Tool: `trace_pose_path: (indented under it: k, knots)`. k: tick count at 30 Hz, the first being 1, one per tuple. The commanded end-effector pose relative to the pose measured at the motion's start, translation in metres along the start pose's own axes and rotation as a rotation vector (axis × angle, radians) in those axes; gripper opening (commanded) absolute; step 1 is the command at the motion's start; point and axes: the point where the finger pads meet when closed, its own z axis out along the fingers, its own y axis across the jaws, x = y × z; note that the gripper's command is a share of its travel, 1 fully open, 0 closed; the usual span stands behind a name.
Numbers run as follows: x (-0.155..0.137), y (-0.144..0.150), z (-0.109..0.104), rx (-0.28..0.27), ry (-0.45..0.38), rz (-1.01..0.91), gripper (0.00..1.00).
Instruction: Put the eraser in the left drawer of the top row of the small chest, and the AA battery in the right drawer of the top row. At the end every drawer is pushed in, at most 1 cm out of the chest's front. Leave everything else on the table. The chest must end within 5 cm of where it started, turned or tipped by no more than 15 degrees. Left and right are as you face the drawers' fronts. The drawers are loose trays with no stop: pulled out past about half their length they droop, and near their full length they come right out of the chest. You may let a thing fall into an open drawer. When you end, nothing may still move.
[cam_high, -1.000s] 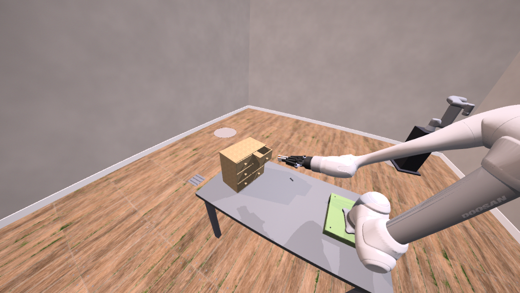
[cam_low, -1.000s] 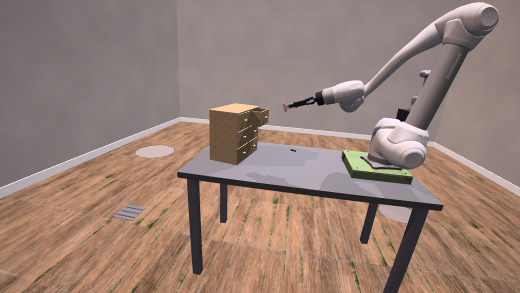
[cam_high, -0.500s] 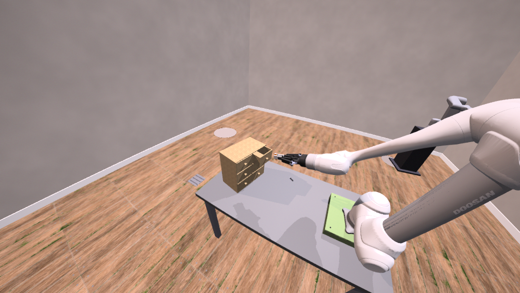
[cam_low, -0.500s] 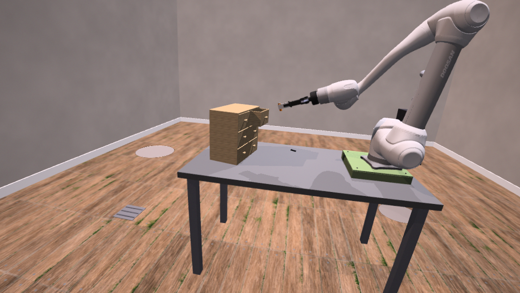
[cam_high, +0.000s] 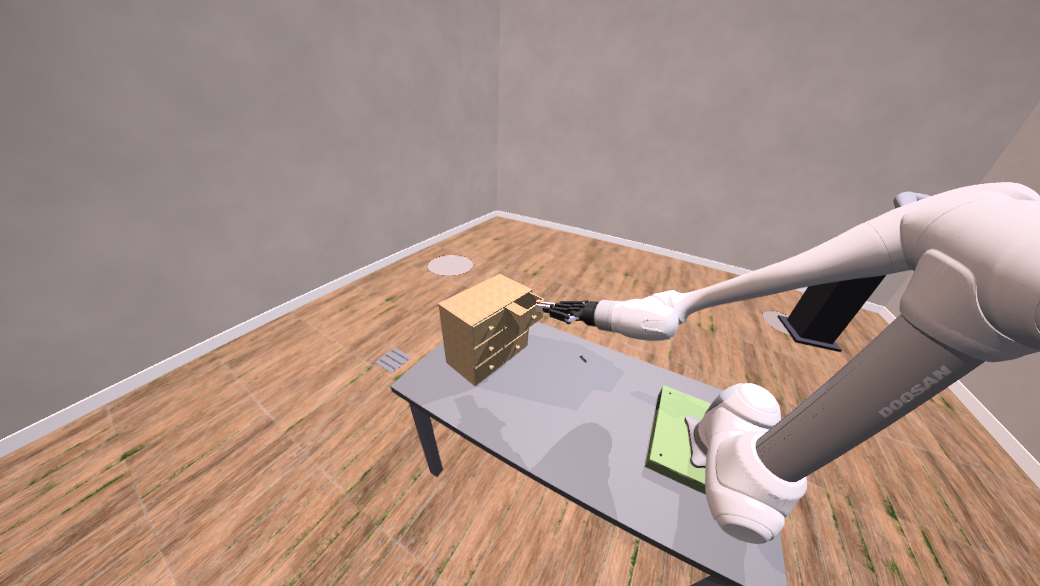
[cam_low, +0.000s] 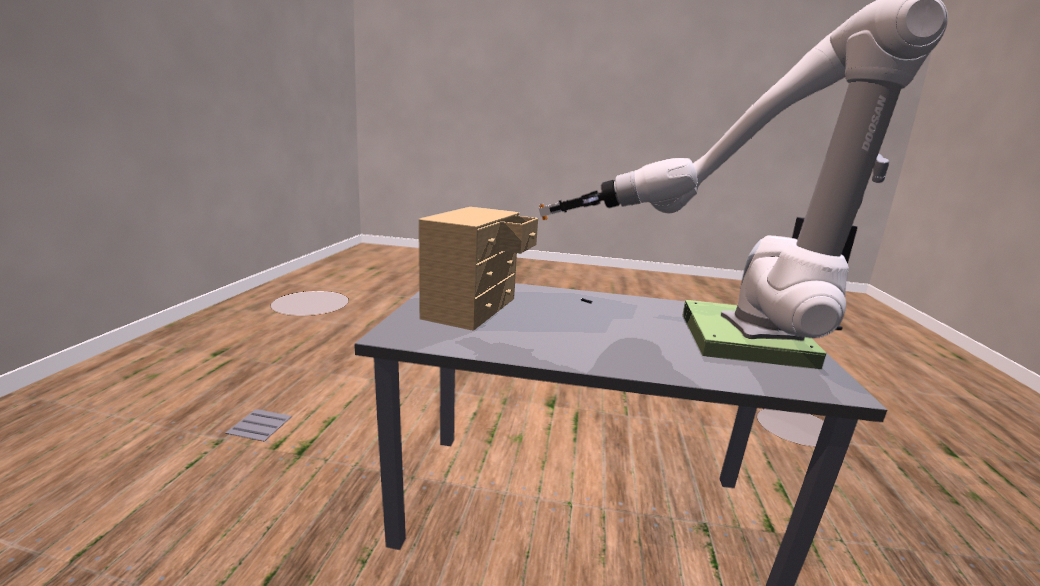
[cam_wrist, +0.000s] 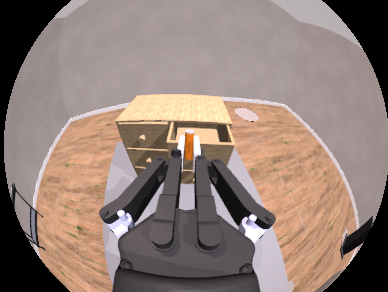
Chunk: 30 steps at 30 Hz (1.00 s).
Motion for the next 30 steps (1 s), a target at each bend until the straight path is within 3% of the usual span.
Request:
trace_pose_path:
  k: [1, 14, 30]
  knots:
    - [0.003, 0.0, 0.008, 0.0, 0.0, 0.0, 0.06]
    - [0.019, 0.0, 0.054, 0.0, 0.0, 0.0, 0.06]
    - [0.028, 0.0, 0.077, 0.0, 0.0, 0.0, 0.06]
